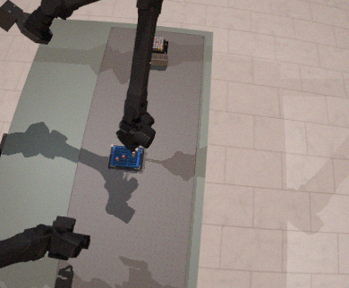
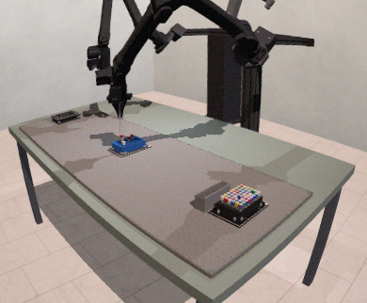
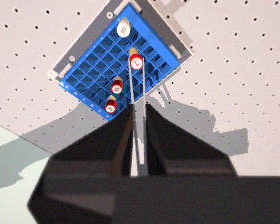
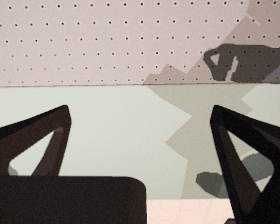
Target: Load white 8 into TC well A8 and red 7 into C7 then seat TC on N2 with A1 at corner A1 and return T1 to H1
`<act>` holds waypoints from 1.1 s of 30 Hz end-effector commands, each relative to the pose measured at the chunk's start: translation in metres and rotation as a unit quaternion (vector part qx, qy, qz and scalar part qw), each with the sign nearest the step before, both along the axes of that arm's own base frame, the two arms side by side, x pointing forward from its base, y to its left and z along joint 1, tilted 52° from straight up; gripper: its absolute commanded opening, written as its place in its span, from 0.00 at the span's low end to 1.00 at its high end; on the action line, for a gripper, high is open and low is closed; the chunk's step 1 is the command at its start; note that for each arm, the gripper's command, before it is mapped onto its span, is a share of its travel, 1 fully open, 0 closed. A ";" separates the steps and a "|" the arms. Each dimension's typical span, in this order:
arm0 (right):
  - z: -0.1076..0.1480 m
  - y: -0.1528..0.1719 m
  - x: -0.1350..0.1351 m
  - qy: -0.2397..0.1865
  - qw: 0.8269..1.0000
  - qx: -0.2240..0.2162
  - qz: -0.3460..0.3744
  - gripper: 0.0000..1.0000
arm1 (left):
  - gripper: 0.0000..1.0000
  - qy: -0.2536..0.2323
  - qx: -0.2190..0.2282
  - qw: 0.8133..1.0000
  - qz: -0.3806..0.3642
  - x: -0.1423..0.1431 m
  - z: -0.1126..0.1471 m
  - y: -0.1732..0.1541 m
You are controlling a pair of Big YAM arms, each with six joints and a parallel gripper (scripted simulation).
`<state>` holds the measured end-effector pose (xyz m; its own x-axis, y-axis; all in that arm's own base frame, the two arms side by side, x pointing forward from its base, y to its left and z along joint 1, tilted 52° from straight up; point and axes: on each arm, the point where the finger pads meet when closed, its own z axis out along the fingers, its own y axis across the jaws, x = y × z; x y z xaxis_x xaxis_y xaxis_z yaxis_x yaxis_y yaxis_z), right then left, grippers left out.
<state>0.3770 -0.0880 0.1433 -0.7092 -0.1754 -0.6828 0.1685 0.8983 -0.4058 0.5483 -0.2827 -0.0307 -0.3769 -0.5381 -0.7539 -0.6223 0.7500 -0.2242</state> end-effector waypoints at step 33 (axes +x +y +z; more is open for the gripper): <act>0.004 0.001 0.002 0.000 1.000 -0.005 0.006 1.00 | 0.09 0.004 0.001 1.000 -0.009 -0.015 -0.016 -0.010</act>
